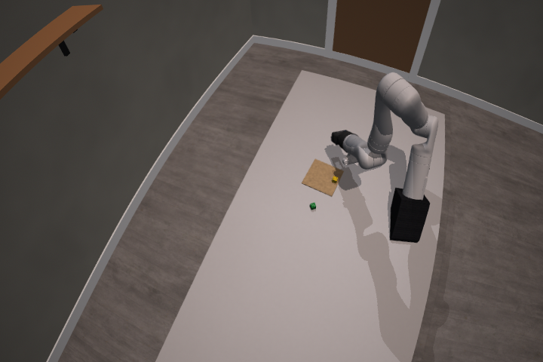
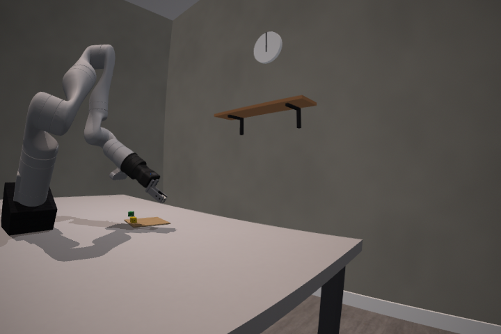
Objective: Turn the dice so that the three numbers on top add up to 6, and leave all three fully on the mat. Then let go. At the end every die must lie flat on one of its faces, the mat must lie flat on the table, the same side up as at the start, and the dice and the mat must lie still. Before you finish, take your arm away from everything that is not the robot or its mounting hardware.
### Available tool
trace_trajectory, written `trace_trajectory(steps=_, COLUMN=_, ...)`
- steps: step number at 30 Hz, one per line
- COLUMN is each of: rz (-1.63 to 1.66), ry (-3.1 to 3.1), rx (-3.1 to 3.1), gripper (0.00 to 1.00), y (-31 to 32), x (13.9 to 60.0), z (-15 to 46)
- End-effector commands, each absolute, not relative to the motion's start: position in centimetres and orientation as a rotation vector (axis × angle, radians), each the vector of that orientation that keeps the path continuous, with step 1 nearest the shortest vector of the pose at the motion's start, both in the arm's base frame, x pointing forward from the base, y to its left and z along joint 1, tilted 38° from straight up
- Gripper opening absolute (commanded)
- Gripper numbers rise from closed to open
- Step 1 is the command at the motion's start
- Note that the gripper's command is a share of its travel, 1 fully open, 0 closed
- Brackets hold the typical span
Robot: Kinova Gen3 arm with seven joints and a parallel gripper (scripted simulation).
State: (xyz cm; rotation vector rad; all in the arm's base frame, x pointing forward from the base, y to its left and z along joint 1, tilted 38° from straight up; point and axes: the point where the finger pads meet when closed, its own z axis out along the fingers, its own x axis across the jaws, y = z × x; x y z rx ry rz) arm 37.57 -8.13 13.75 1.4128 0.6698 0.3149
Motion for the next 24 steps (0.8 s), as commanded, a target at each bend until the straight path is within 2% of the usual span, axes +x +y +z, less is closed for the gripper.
trace_trajectory(steps=1, rz=0.309, ry=0.682, rx=1.347, gripper=0.4, y=-8.37, x=37.54, z=13.61)
trace_trajectory(steps=24, rz=0.328, ry=0.669, rx=1.293, gripper=0.4, y=-8.46, x=37.54, z=13.49)
